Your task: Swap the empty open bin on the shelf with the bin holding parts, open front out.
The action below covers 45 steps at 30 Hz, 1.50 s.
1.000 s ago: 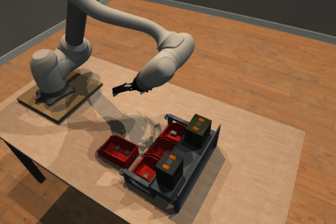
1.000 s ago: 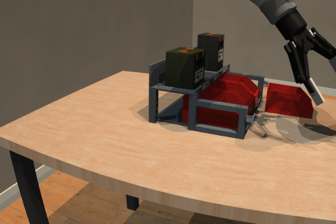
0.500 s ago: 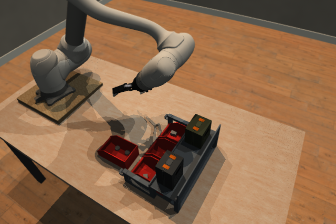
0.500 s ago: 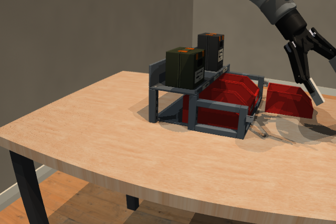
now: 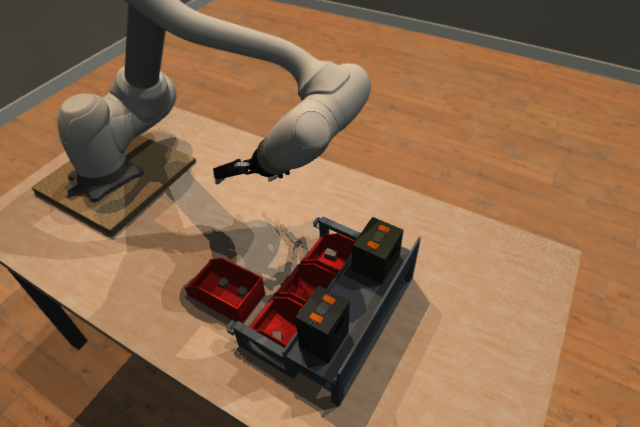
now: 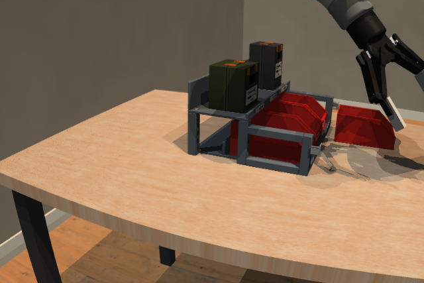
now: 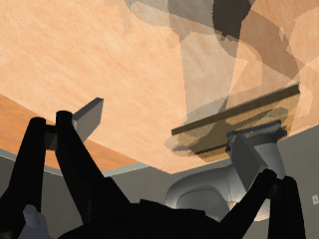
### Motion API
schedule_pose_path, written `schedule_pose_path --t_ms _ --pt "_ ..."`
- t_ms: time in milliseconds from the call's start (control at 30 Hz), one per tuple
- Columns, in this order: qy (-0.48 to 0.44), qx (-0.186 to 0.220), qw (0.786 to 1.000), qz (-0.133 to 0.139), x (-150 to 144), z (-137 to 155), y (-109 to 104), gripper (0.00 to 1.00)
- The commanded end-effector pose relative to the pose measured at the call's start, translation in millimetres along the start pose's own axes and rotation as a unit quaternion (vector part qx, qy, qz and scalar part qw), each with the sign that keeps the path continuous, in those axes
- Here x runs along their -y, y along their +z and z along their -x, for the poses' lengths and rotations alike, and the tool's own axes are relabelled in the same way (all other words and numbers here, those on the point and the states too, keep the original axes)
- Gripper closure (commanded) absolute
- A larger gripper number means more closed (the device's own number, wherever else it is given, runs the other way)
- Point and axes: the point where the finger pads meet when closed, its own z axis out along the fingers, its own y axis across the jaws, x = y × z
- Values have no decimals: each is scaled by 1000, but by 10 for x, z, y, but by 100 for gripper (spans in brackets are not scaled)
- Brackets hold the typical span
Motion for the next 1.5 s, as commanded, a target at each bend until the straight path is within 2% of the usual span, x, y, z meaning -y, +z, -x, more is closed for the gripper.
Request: schedule_pose_path --t_ms 0,233,500,567,767,933,1067,1133,1300,1467 --pt "4 1 1000 -3 -1 -5 -8 0" --pt "49 10 998 -34 -5 -87 -101 0" --pt "135 24 986 -94 0 -249 -278 0" --pt "135 24 986 -94 0 -249 -278 0" --pt "221 40 962 -155 3 -416 -461 0" --pt "304 54 927 -213 7 -580 -638 0" --pt "372 66 888 -261 9 -723 -794 0" --pt "372 66 888 -261 9 -723 -794 0" --pt "457 81 826 -321 12 -910 -997 0" --pt "534 95 752 -375 12 -1095 -1200 0"
